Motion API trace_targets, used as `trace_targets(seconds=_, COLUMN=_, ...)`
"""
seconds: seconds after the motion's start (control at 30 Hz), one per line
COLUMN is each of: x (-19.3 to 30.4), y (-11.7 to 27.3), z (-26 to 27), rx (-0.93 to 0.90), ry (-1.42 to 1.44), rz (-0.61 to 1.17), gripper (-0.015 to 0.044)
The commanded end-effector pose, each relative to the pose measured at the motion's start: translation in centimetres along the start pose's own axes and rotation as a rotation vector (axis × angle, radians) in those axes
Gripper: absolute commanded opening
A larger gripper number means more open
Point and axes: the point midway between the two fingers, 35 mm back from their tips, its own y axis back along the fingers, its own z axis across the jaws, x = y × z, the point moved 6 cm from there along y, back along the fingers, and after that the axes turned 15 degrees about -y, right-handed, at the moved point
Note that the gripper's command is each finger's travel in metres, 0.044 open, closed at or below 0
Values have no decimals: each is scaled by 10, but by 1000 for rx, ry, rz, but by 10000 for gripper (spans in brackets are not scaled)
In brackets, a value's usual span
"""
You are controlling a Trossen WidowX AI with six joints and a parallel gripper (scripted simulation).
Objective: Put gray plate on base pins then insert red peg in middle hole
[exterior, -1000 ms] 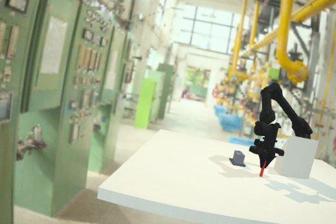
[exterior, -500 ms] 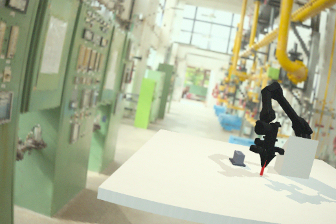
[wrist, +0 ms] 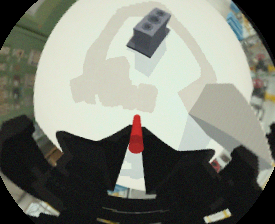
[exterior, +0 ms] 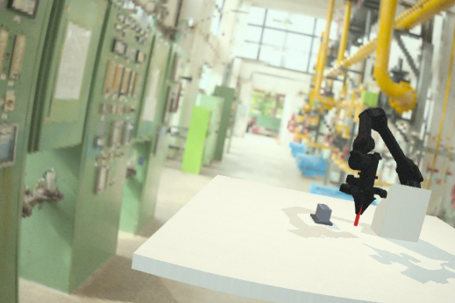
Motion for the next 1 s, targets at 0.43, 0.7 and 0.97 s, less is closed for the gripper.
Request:
trace_targets(seconds=0.43, x=-8, y=24, z=7, rx=-1, ry=1, rz=6, gripper=0)
trace_targets(seconds=0.7, x=-27, y=25, z=17, rx=-1, ry=-12, rz=15, gripper=0)
trace_targets(seconds=0.97, x=-46, y=26, z=25, rx=-3, ry=-23, rz=21, gripper=0)
